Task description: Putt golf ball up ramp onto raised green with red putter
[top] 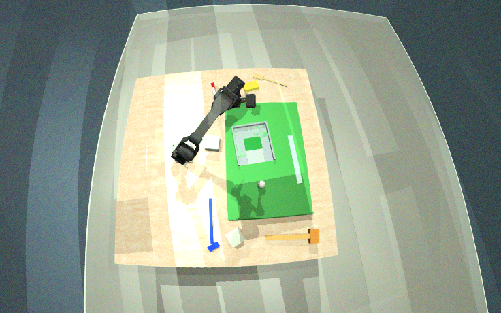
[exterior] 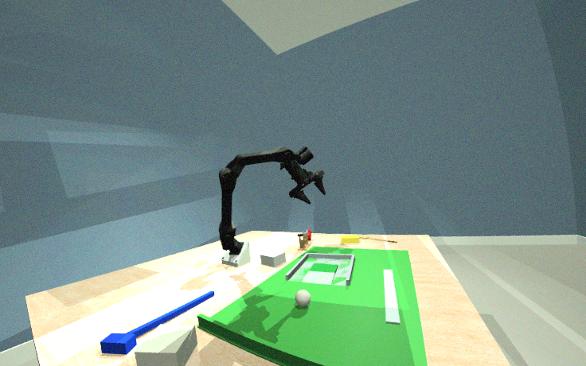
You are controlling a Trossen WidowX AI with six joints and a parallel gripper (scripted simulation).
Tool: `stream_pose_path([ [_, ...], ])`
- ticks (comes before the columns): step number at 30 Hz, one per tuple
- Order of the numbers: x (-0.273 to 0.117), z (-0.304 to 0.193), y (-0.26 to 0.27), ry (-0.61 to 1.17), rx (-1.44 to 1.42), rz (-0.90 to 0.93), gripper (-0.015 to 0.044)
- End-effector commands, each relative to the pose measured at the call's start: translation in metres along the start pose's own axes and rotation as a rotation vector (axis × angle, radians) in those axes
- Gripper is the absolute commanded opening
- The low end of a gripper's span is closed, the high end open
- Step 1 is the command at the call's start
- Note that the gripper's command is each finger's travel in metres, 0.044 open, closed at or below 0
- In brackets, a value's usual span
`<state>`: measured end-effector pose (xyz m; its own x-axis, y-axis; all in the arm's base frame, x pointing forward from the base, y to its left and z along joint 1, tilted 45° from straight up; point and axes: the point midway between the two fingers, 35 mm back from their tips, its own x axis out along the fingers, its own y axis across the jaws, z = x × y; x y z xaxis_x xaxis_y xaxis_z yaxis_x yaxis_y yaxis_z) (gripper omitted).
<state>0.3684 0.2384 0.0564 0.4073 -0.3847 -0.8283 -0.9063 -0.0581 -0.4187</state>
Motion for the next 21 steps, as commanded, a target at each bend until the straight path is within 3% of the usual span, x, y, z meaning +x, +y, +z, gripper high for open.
stream_pose_path([
  [1,0.028,0.018,0.047,0.042,-0.097,0.132,0.044],
  [10,0.087,0.035,0.182,0.23,-0.336,0.496,0.044],
  [21,0.099,0.025,0.199,0.249,-0.352,0.523,0.044],
])
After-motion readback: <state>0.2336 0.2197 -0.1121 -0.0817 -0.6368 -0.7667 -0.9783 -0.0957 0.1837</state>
